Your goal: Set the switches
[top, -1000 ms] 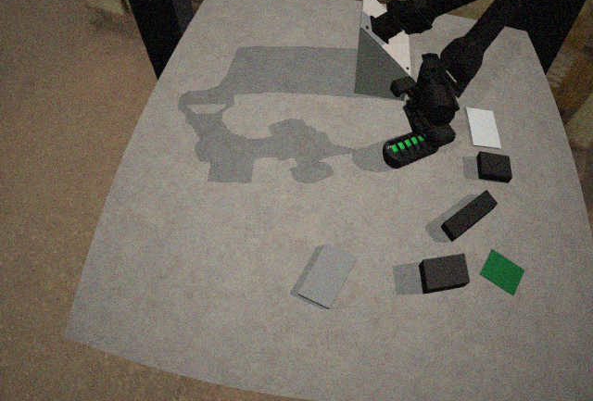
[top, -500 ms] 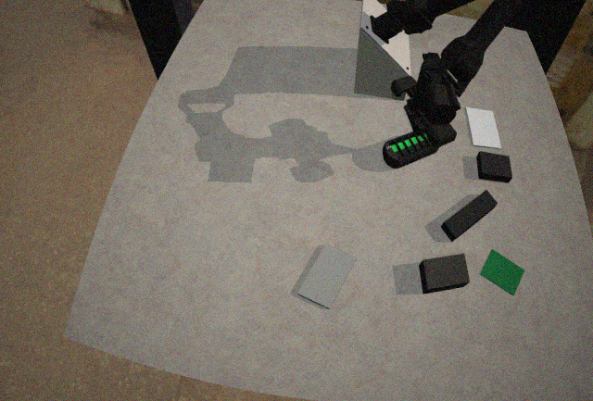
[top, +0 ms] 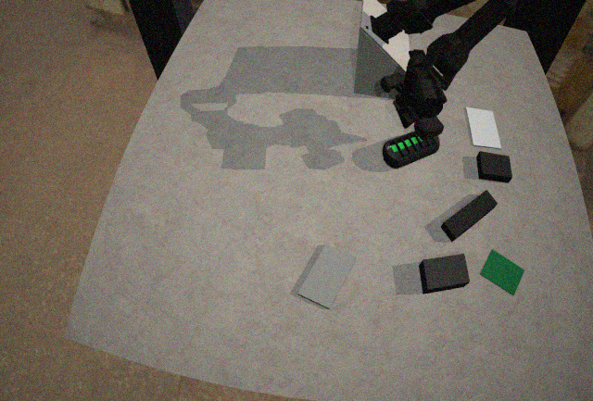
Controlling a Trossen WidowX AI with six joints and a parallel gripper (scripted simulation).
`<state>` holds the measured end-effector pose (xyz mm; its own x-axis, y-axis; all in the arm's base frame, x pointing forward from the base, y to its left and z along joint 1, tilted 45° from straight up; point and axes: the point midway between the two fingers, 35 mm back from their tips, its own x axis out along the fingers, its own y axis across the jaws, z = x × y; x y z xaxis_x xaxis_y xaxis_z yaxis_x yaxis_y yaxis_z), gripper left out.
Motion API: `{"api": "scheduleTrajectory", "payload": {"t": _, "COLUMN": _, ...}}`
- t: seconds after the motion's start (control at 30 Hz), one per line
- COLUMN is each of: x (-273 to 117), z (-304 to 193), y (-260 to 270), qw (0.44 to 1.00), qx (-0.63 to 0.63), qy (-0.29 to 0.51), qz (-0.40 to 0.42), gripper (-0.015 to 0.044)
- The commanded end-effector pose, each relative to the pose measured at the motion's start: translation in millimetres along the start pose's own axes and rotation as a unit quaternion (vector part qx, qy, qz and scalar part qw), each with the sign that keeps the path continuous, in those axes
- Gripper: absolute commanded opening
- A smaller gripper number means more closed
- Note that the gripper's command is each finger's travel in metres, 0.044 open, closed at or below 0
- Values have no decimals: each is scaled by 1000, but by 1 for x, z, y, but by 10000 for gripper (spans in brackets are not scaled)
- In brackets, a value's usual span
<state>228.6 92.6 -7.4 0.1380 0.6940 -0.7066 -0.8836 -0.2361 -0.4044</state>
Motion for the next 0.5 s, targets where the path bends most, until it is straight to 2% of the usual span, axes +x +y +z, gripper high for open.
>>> {"api": "scheduleTrajectory", "payload": {"t": 0.0, "x": 2, "z": 0, "y": 4, "qw": 1000, "qx": 1, "qy": -1, "qz": 1, "gripper": 0}}
{"api": "scheduleTrajectory", "payload": {"t": 0.23, "x": 1, "z": 0, "y": 2, "qw": 1000, "qx": 0, "qy": 0, "qz": 0, "gripper": 0}}
{"api": "scheduleTrajectory", "payload": {"t": 0.47, "x": -48, "z": 1, "y": 2, "qw": 1000, "qx": 0, "qy": 0, "qz": 0, "gripper": 184}}
